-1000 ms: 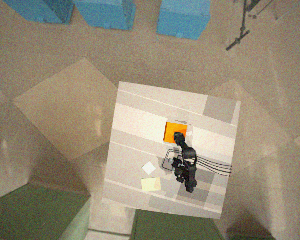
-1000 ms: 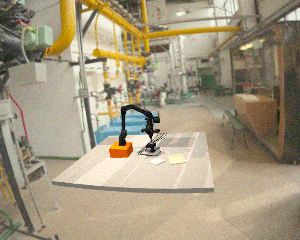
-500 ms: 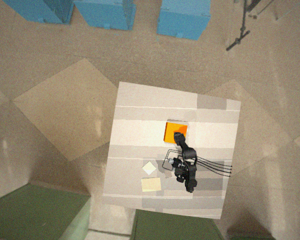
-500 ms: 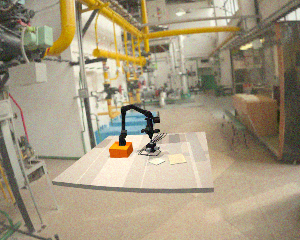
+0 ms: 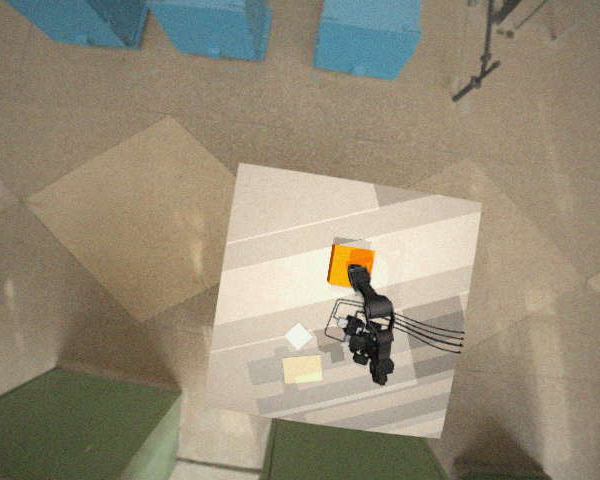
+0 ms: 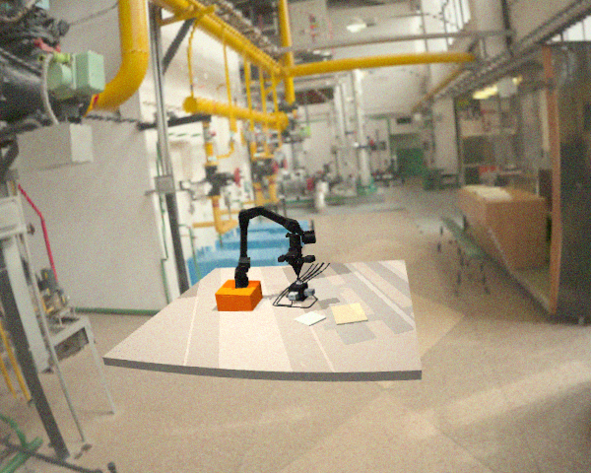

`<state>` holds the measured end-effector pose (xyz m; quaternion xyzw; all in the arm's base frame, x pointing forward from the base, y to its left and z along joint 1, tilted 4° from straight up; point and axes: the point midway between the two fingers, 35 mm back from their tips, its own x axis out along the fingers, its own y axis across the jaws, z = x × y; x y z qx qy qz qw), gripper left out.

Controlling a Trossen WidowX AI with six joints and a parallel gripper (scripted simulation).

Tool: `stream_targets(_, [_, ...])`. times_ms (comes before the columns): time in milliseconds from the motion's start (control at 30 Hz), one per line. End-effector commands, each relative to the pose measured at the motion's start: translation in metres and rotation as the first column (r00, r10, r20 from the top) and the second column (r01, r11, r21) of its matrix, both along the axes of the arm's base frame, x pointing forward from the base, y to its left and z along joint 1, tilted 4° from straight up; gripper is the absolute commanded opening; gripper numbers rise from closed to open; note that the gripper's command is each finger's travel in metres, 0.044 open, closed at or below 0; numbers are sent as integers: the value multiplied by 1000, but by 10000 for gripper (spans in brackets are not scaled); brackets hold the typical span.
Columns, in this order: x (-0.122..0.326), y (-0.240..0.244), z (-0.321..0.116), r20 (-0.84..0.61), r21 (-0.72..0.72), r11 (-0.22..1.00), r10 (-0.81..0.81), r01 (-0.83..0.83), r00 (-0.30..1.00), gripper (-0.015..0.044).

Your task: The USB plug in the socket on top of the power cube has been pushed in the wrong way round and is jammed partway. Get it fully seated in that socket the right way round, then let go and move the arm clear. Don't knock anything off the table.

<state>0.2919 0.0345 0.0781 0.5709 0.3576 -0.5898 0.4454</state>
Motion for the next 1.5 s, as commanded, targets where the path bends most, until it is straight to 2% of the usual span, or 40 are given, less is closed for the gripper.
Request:
stream_targets(0, [0,0,-1,1,-3,1000,4,-4,1000,0])
stream_targets(1467, [1,-1,-6,1,-3,1000,4,-4,1000,0])
